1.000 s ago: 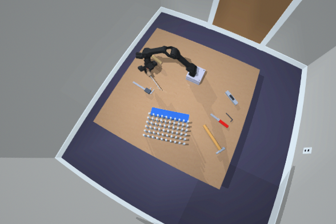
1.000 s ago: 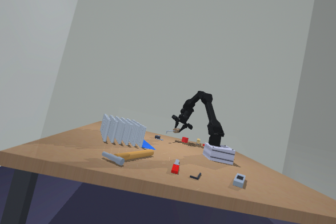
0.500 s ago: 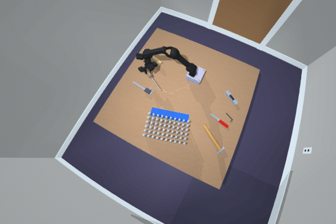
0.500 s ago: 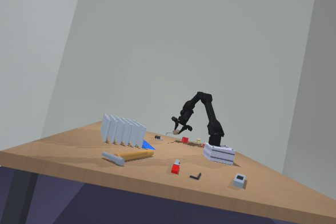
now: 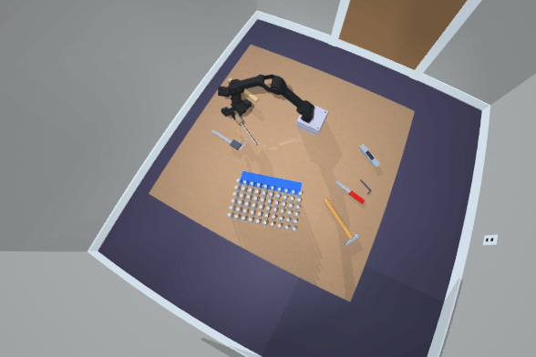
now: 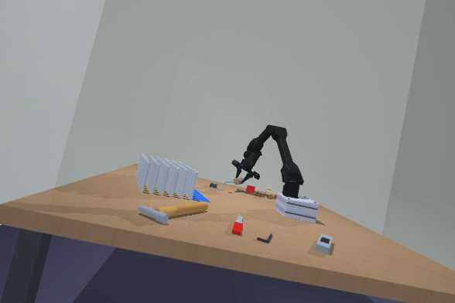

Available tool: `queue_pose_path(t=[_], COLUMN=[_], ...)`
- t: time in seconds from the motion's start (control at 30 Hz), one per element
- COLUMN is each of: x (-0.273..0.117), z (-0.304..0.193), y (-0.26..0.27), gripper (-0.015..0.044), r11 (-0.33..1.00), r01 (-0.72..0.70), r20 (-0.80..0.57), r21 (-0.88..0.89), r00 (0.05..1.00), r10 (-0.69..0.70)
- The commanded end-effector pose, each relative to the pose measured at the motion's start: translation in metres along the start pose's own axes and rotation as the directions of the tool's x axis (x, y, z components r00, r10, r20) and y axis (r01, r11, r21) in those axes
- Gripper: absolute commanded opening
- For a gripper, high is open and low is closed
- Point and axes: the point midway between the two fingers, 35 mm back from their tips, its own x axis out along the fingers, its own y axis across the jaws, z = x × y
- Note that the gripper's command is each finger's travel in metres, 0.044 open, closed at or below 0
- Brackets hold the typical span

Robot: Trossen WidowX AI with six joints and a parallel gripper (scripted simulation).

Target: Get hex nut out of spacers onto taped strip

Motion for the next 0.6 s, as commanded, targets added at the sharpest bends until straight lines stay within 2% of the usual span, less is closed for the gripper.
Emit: queue_pose_path(t=[0.0, 0.57], x=[0.005, 0.019], z=[0.0, -0.001], y=[0.002, 0.008], gripper=[0.0, 0.0], r11=[1.0, 1.0], r01=[0.003, 0.003], r20=[0.006, 0.006], r21=[0.006, 0.006], r00=[1.0, 1.0], r10=[-0.003, -0.003])
